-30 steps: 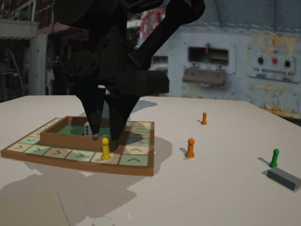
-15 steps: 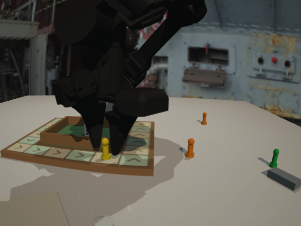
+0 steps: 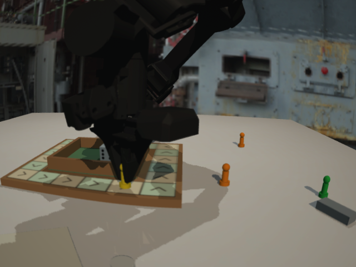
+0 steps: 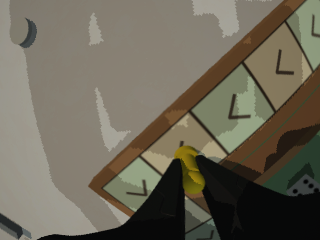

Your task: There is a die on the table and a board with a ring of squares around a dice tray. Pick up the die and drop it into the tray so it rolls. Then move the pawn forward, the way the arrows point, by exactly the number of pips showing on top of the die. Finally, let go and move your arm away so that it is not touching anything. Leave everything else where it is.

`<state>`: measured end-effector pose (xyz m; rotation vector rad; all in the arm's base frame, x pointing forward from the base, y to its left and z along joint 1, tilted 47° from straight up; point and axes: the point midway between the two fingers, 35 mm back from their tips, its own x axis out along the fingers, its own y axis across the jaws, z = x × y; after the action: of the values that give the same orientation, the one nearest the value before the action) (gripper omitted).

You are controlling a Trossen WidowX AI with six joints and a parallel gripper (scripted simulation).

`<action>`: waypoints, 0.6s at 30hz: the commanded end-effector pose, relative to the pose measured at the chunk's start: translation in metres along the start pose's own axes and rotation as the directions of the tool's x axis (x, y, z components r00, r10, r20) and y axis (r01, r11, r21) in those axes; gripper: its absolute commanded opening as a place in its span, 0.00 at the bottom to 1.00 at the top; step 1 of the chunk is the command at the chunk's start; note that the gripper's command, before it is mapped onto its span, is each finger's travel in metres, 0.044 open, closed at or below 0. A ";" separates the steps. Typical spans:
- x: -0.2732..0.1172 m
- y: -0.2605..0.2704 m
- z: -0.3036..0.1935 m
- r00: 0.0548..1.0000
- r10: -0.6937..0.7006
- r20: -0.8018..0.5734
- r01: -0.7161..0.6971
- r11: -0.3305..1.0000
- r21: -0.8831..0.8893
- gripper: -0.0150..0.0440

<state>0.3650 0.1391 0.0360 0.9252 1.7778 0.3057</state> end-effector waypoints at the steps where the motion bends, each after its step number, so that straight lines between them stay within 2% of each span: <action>1: 0.000 0.000 0.000 1.000 0.004 -0.001 -0.004 1.000 0.003 0.25; 18: -0.085 0.002 0.004 1.000 -0.004 0.005 0.004 1.000 0.005 0.25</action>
<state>0.3786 0.0951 0.0787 0.9296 1.7812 0.2970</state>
